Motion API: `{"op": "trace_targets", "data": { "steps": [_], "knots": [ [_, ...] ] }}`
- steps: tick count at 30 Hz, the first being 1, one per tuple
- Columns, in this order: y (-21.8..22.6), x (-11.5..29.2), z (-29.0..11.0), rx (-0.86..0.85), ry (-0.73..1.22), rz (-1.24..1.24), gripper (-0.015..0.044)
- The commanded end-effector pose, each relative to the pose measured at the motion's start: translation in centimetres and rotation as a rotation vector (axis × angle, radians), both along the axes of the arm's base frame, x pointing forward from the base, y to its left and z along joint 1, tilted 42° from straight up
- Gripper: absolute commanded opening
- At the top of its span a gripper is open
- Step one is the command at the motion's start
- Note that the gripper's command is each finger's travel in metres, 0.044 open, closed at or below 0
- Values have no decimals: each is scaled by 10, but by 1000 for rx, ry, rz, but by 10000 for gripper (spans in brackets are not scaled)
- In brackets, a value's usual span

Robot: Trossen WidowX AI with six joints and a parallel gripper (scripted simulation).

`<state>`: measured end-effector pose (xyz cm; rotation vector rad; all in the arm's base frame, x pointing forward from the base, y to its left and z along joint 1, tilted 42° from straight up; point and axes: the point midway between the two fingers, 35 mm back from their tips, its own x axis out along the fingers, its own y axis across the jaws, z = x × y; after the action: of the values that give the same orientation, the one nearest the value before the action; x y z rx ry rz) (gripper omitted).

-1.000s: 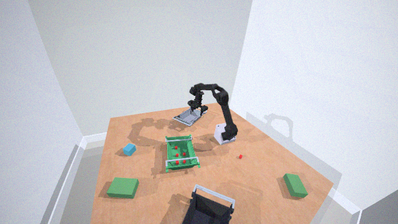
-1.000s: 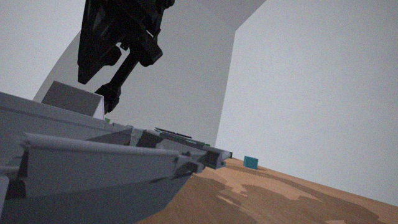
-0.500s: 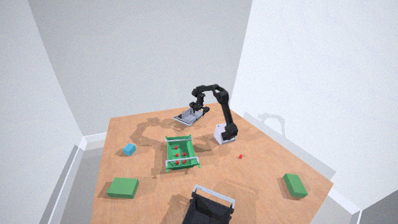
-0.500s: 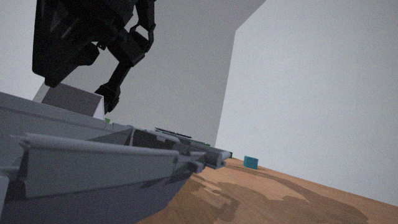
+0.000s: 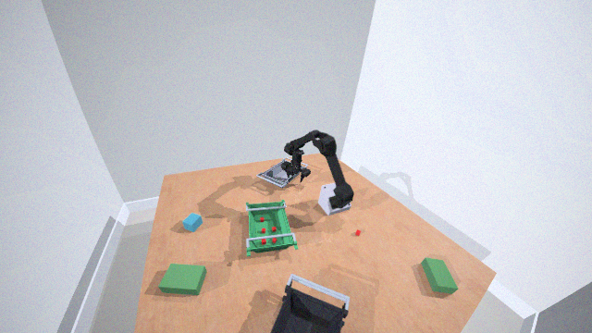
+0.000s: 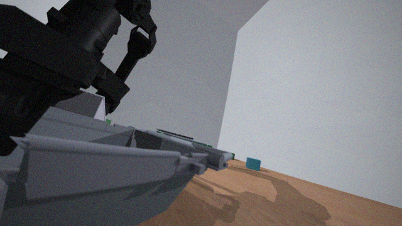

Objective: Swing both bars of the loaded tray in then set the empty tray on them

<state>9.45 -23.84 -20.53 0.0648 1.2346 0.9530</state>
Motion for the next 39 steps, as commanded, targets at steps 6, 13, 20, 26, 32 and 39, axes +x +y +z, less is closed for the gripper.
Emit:
{"op": "trace_targets", "data": {
  "steps": [6, 13, 20, 26, 32, 39],
  "knots": [
    [3, 1, -3, -1, 0, -6, 391],
    [3, 1, -3, -1, 0, -6, 344],
    [3, 1, -3, -1, 0, -6, 297],
    [3, 1, -3, -1, 0, -6, 257],
    [3, 1, -3, -1, 0, -6, 217],
    [3, 1, -3, -1, 0, -6, 171]
  ]
}}
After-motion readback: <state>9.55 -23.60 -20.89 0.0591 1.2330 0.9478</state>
